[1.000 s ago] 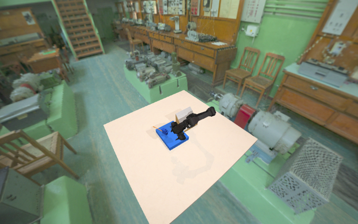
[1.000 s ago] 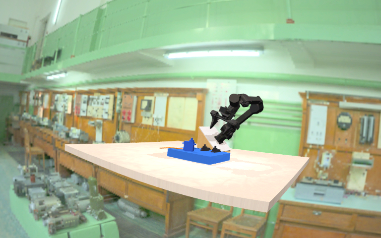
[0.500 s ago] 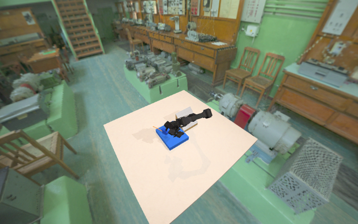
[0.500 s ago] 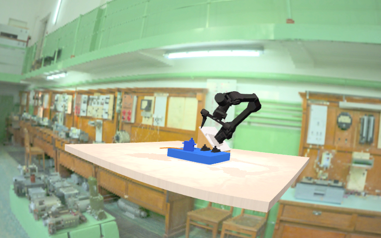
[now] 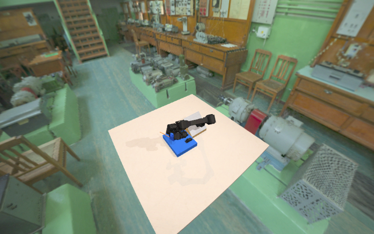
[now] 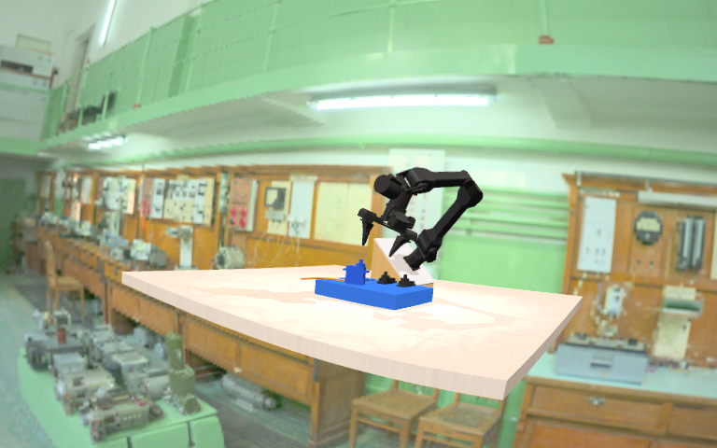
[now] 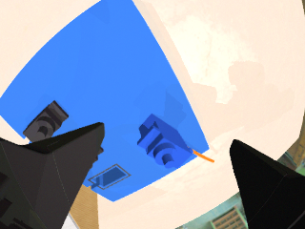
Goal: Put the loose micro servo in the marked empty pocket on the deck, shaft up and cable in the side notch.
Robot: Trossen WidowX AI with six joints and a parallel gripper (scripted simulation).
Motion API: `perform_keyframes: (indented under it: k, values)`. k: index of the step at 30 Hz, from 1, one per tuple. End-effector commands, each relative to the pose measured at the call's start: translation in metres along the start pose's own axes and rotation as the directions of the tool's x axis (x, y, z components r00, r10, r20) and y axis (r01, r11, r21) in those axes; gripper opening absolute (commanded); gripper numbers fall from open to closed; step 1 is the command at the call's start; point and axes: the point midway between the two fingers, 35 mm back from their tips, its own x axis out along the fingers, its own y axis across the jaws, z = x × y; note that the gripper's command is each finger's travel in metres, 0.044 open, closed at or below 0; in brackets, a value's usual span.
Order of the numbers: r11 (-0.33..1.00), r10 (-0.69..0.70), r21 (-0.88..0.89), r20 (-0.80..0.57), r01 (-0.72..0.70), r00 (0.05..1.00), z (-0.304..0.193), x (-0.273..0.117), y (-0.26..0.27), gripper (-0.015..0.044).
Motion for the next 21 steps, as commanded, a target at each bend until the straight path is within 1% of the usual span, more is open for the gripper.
perform_keyframes:
  k: [1, 10, 21]
  values:
    - [0.992, 0.040, -0.117, 0.000, -0.040, 0.999, -0.009, 0.005, -0.008, 0.0440]
    - [0.911, 0.138, -0.393, 0.009, -0.123, 0.990, -0.031, 0.018, -0.024, 0.0440]
    - [0.715, 0.250, -0.684, 0.052, -0.148, 0.967, -0.060, 0.033, -0.040, 0.0440]
